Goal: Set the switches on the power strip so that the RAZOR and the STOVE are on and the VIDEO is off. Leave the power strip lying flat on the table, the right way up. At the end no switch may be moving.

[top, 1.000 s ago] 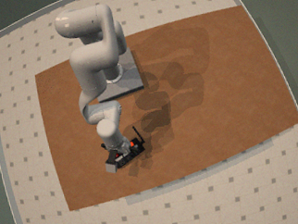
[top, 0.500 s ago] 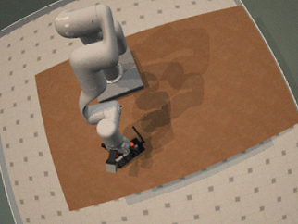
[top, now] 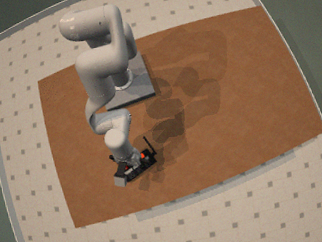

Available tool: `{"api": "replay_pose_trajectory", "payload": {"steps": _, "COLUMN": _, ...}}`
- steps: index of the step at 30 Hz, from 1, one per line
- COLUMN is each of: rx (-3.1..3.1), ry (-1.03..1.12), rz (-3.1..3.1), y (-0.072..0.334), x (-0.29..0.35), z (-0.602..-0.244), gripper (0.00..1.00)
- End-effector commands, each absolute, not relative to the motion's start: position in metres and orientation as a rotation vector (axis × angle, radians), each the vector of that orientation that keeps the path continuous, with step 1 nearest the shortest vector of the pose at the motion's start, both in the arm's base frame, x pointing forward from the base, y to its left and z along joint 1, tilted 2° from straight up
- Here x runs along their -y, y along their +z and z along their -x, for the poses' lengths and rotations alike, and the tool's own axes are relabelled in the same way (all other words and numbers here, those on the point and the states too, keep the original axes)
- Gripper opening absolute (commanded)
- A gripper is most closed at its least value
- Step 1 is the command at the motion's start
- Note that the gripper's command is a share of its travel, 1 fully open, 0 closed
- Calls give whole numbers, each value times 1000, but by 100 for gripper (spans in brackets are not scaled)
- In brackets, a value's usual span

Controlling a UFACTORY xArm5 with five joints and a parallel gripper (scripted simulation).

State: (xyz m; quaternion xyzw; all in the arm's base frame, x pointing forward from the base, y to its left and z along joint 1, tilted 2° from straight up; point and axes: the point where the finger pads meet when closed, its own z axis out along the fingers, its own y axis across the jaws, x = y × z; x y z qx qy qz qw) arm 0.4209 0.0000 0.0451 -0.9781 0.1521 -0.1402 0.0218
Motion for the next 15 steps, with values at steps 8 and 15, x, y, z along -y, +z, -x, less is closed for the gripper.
{"api": "replay_pose_trajectory", "payload": {"steps": 8, "rx": -203, "ry": -262, "rz": 3112, "y": 68, "x": -1, "z": -418, "gripper": 100}}
{"api": "replay_pose_trajectory", "payload": {"steps": 15, "rx": -36, "ry": -151, "rz": 3136, "y": 85, "x": -2, "z": -412, "gripper": 100}}
